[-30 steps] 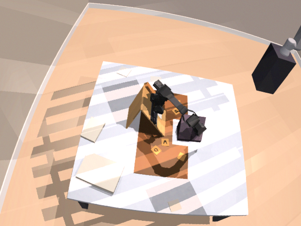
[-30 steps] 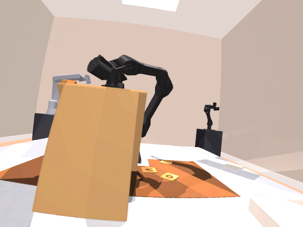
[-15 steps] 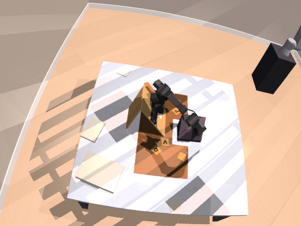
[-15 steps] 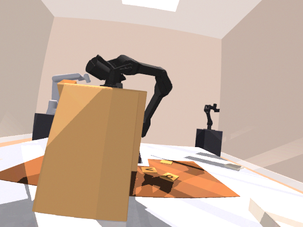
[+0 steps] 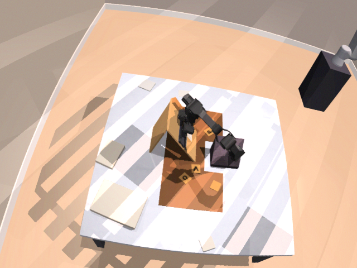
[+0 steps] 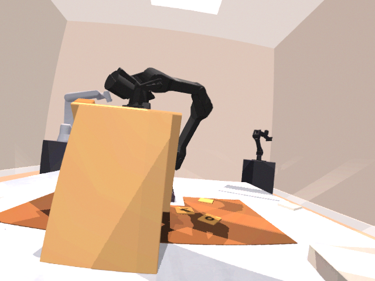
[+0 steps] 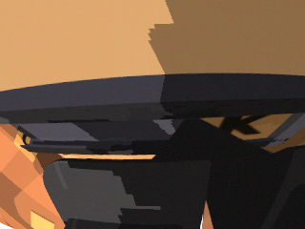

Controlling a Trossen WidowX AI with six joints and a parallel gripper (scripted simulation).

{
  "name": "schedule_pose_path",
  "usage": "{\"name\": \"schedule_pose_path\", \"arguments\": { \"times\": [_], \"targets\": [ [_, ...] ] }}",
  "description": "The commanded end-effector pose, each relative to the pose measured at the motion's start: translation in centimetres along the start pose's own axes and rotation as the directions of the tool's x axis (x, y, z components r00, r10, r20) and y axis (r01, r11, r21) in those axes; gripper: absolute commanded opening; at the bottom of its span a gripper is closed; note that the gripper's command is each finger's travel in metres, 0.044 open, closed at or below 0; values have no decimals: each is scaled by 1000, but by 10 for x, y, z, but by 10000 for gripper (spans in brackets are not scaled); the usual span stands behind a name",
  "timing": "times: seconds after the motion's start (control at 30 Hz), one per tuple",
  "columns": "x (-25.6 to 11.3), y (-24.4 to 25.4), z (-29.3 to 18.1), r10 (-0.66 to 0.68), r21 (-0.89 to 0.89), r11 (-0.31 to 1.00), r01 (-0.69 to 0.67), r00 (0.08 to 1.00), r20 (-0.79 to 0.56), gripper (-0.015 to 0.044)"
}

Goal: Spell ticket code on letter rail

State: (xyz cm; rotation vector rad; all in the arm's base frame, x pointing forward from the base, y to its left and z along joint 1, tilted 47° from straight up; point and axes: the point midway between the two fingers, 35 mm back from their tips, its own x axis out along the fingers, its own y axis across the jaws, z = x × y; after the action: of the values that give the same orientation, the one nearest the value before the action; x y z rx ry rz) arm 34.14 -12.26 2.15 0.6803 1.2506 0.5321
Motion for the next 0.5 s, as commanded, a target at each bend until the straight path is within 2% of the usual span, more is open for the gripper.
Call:
{"name": "schedule_pose_path", "arguments": {
  "times": [0.0,0.47],
  "targets": [
    [0,-3,0,-4,-4,1000,4,1000,-1,0],
    [-14,0,-12,-4,-4,1000,4,1000,-2,0]
  ]
}}
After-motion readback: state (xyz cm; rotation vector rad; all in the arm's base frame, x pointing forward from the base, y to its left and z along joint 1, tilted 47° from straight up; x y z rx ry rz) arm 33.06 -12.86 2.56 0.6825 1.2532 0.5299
